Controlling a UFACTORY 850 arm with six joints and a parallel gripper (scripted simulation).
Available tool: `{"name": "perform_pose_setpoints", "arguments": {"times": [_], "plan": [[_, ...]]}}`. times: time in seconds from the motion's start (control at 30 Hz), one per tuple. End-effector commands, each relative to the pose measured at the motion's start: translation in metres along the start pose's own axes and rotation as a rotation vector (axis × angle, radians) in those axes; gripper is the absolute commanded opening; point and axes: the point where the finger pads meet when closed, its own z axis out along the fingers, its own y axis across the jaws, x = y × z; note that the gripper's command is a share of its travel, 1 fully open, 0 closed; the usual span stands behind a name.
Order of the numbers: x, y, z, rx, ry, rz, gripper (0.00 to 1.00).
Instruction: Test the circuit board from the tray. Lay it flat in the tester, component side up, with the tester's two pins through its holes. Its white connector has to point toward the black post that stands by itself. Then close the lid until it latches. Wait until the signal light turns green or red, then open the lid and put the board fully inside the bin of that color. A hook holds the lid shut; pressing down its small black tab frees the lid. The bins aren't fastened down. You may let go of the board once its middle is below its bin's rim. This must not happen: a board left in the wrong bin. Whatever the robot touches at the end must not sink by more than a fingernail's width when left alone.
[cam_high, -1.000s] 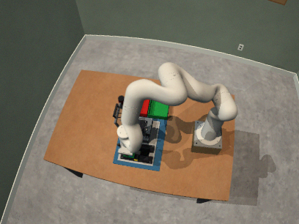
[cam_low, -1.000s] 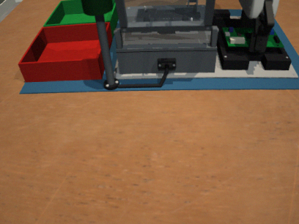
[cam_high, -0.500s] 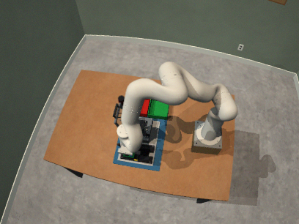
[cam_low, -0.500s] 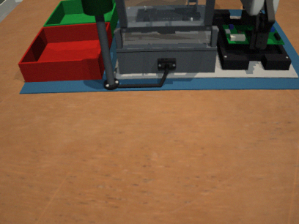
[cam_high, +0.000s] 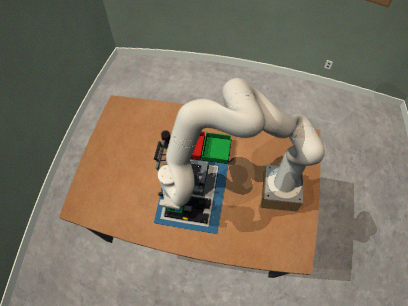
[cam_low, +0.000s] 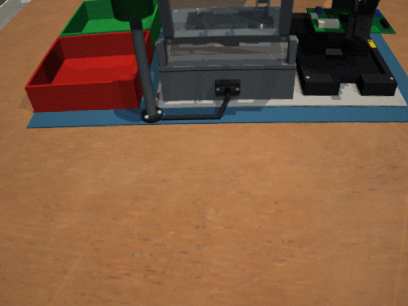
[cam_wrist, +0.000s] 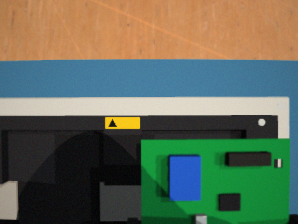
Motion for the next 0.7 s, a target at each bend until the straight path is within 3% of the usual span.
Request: {"name": "perform_pose_setpoints", "arguments": {"times": [0.0,0.67], "plan": [[0.0002,0.0010,-0.0194,-0.002,0.001,0.000,0.79],[0.0002,0.0010,-0.0276,-0.002,0.001,-0.003,0.79]]}}
